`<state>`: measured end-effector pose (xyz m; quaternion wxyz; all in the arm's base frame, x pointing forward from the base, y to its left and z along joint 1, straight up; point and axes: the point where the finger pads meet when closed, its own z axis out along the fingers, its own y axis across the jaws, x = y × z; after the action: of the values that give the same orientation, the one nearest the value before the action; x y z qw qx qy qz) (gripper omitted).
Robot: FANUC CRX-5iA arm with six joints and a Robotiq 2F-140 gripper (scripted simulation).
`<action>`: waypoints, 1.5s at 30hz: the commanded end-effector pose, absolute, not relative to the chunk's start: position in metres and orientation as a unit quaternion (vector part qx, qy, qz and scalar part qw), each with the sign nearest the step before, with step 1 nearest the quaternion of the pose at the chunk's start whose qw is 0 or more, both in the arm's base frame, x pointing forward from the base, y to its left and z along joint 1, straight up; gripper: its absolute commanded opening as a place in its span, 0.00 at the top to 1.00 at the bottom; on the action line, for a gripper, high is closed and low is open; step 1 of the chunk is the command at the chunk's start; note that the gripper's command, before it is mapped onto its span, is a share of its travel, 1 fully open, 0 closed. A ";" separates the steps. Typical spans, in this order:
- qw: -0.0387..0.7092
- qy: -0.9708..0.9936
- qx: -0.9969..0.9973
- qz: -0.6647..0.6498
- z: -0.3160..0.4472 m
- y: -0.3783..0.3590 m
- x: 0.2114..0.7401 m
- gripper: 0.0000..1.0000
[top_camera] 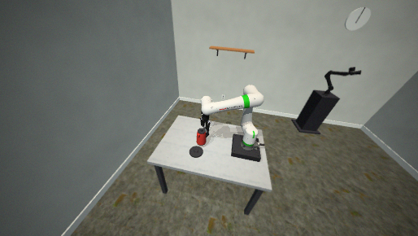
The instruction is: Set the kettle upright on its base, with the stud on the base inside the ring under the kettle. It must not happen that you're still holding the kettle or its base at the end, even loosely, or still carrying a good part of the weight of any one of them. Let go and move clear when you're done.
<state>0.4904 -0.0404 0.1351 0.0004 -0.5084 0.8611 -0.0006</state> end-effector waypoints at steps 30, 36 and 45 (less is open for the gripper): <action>0.000 0.861 -0.508 -0.001 0.135 0.043 0.519 1.00; 0.000 0.861 -0.508 -0.001 0.135 0.050 0.522 1.00; 0.000 0.861 -0.508 -0.001 0.135 0.063 0.526 1.00</action>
<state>0.5249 0.0608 0.1351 0.0002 -0.5084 0.8611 -0.0007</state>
